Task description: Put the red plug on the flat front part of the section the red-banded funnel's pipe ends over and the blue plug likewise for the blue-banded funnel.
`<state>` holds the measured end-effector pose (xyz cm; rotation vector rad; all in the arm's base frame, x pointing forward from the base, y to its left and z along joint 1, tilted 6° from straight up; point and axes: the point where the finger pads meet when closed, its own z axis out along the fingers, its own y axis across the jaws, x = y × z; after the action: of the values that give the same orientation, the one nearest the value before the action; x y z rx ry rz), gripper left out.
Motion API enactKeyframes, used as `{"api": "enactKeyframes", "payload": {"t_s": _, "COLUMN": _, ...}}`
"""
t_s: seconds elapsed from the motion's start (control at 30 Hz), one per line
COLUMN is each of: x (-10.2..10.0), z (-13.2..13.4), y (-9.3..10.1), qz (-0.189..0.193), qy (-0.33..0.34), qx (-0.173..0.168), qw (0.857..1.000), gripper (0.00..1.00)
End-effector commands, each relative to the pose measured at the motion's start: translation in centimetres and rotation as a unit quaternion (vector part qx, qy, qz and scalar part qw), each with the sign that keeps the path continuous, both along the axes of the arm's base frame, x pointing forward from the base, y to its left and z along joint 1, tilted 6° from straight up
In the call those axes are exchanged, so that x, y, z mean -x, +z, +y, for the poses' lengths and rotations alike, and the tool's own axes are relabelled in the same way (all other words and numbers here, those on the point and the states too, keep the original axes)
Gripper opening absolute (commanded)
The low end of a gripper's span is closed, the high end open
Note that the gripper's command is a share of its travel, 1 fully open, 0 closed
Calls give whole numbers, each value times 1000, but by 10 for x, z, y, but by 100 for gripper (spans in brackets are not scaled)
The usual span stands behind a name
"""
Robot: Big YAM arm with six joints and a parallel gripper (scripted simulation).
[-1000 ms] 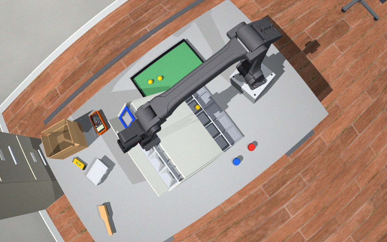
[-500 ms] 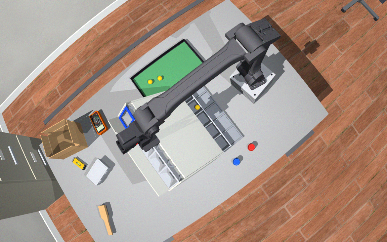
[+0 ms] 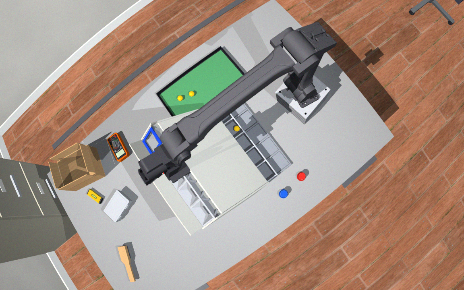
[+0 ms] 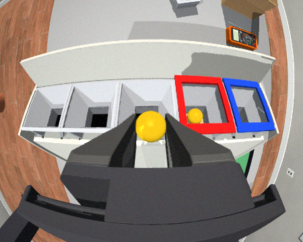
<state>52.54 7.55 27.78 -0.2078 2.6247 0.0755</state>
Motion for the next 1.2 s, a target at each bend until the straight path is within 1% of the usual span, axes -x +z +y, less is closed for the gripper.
{"api": "enactKeyframes", "payload": {"t_s": 0.0, "x": -10, "z": 7, "y": 23, "qz": -23, "qy": -1, "qx": -5, "qw": 1000, "gripper": 0}}
{"api": "enactKeyframes", "payload": {"t_s": 0.37, "x": -10, "z": 7, "y": 22, "qz": -8, "qy": -1, "qx": -1, "qw": 1000, "gripper": 0}}
{"api": "enactKeyframes", "payload": {"t_s": 0.93, "x": -10, "z": 6, "y": 23, "qz": -29, "qy": -1, "qx": -7, "qw": 1000, "gripper": 0}}
{"api": "enactKeyframes", "payload": {"t_s": 1.17, "x": -12, "z": 8, "y": 25, "qz": -22, "qy": -1, "qx": -4, "qw": 1000, "gripper": 0}}
